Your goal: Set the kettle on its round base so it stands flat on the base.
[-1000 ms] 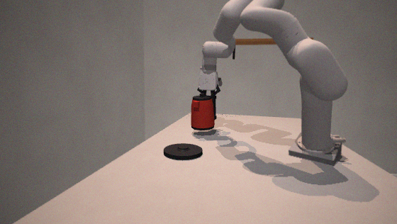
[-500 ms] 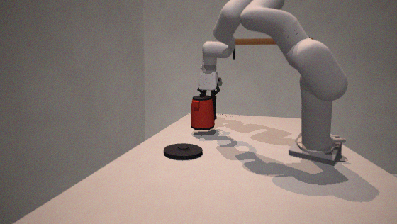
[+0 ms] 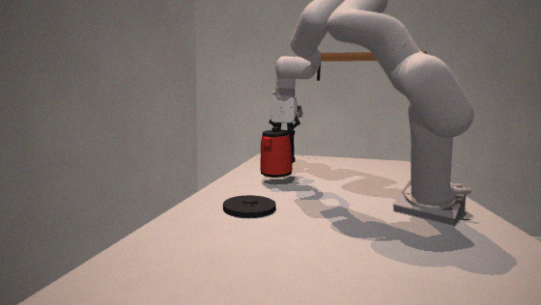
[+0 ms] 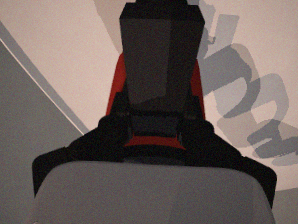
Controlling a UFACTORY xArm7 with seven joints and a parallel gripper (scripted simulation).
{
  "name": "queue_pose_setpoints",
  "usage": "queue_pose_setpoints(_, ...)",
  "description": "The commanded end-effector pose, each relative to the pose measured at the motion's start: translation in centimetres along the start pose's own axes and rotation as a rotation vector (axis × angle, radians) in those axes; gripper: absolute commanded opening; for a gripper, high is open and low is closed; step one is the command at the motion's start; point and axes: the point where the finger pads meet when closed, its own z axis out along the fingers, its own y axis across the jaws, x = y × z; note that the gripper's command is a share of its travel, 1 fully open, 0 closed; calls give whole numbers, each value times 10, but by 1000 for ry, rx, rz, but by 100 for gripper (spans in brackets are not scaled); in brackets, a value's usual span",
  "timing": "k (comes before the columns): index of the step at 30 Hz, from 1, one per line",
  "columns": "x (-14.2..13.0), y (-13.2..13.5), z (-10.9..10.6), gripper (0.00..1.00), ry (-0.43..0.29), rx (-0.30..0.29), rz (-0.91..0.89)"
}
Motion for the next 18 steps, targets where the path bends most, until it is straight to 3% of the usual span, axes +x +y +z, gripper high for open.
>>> queue_pose_setpoints(1,1,-1,-2,0,2,5,0)
queue_pose_setpoints(18,-5,-1,-11,0,2,5,0)
